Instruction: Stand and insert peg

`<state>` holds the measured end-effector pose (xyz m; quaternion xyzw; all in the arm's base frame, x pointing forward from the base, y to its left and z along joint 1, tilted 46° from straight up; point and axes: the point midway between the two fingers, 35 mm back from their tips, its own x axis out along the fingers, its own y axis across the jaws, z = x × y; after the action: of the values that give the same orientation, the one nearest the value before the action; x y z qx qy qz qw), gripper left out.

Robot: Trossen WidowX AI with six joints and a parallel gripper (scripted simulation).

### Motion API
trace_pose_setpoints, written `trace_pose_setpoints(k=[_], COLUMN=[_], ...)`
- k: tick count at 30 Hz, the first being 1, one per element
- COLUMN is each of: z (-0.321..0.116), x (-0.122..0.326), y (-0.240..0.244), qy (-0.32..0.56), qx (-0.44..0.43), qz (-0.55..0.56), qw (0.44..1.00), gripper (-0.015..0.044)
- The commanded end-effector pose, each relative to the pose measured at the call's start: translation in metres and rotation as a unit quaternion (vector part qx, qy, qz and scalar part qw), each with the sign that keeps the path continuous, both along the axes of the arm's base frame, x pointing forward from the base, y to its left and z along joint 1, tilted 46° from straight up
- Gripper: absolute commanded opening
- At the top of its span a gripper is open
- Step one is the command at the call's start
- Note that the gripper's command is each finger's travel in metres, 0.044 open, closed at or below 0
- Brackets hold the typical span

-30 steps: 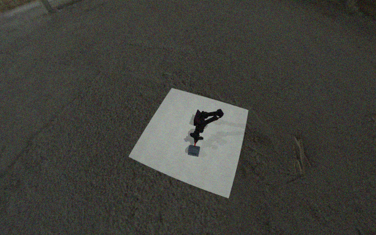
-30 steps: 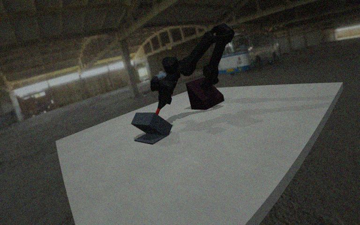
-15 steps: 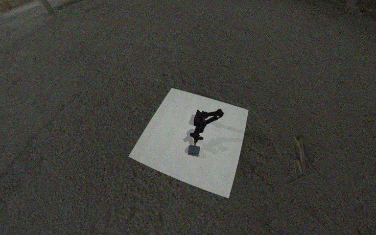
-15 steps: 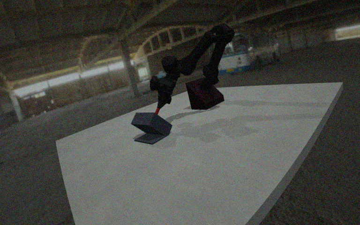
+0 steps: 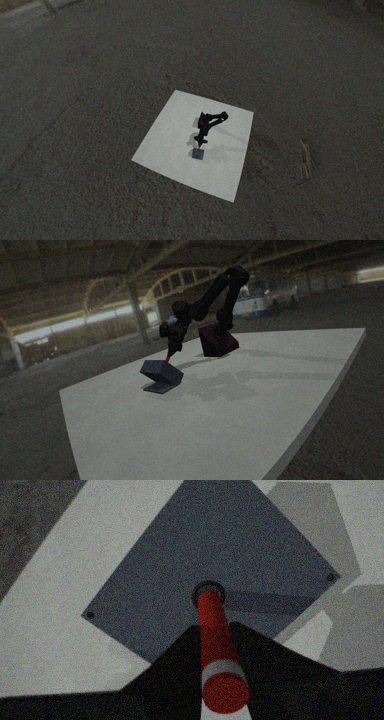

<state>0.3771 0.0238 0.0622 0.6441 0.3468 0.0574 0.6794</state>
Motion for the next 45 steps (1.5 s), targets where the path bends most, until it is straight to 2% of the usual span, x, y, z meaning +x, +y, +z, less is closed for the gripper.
trace_pose_setpoints(k=[1,45], z=[0.000,-0.009], x=[0.003,0.018], y=[0.000,0.012], qy=[-0.002,-0.003], qx=[-0.001,0.000], qz=[-0.002,-0.002], qw=[1.000,1.000], gripper=[0.0000,0.0000])
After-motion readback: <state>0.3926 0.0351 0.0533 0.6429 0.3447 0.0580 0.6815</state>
